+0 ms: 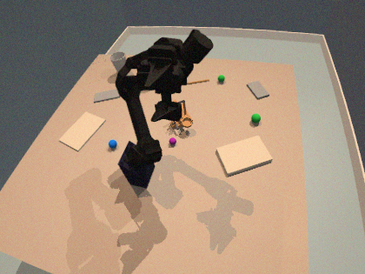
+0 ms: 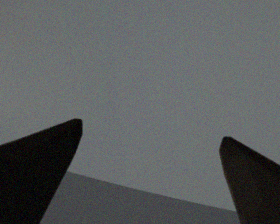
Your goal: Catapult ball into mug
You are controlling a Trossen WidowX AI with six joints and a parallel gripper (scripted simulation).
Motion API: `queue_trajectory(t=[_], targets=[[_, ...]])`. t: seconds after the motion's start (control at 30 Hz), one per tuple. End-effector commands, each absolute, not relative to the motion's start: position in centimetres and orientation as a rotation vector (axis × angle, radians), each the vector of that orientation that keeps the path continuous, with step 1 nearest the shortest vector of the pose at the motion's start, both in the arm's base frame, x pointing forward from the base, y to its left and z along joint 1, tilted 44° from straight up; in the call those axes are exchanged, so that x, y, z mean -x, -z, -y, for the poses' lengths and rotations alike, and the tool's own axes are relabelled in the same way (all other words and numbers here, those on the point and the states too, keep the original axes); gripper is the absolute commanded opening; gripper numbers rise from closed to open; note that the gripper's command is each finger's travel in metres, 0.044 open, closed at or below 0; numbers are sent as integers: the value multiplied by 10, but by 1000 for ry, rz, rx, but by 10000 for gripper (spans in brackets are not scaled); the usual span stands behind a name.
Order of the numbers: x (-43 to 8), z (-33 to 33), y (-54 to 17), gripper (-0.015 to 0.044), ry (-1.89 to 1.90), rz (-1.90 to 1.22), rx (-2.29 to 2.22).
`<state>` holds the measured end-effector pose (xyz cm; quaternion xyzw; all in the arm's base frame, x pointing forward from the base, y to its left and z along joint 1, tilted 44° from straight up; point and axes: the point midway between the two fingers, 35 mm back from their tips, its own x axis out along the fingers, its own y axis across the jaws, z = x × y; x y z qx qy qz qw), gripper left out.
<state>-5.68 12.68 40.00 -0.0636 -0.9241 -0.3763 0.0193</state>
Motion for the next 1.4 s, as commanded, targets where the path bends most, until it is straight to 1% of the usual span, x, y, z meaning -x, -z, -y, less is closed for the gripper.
queue_trajectory(t=[0.0, 0.03, 0.4, 0.67, 1.03, 1.37], targets=[[57, -126, -400, 426, 1172, 2866, 191], [59, -124, -400, 440, 1184, 2861, 173], [95, -68, -409, 440, 1386, 2702, -201], [112, -29, -414, 440, 1578, 2521, -398], [123, 29, -416, 440, 1800, 2206, -631], [119, 81, -412, 440, 1972, 1843, -785]])
